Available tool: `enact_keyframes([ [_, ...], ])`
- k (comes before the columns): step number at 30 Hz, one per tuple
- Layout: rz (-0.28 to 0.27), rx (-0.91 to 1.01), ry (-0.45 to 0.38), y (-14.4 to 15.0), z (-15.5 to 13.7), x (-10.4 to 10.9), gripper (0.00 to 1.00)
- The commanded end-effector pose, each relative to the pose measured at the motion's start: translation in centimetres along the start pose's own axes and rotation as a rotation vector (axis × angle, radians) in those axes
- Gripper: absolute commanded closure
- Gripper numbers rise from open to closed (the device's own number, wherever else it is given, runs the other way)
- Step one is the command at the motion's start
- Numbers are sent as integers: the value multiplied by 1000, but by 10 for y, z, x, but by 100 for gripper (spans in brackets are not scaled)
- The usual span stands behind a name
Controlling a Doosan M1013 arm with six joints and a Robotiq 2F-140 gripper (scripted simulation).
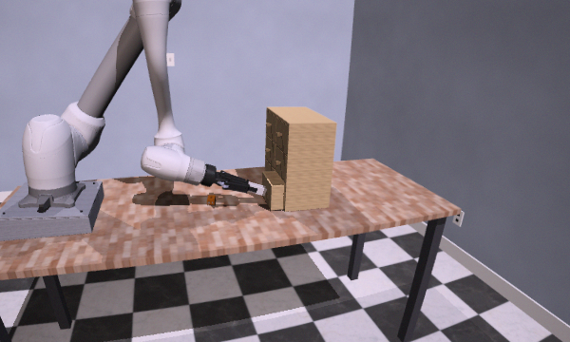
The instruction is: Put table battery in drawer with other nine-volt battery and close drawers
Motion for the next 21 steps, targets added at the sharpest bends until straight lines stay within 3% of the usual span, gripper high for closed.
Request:
enact_keyframes([
  [1, 0, 0, 0, 0, -1, 3, 92],
  [21, 0, 0, 0, 1, -5, 15, 92],
])
Point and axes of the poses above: the point where the finger pads meet when closed, its own x axis back along the fingers, its own y axis across the jaws, z = x × y, the point moved 3 cm from there along x, back along the fingers, and after that the axes turned 9 degrees about -x, right-handed, at the moved point
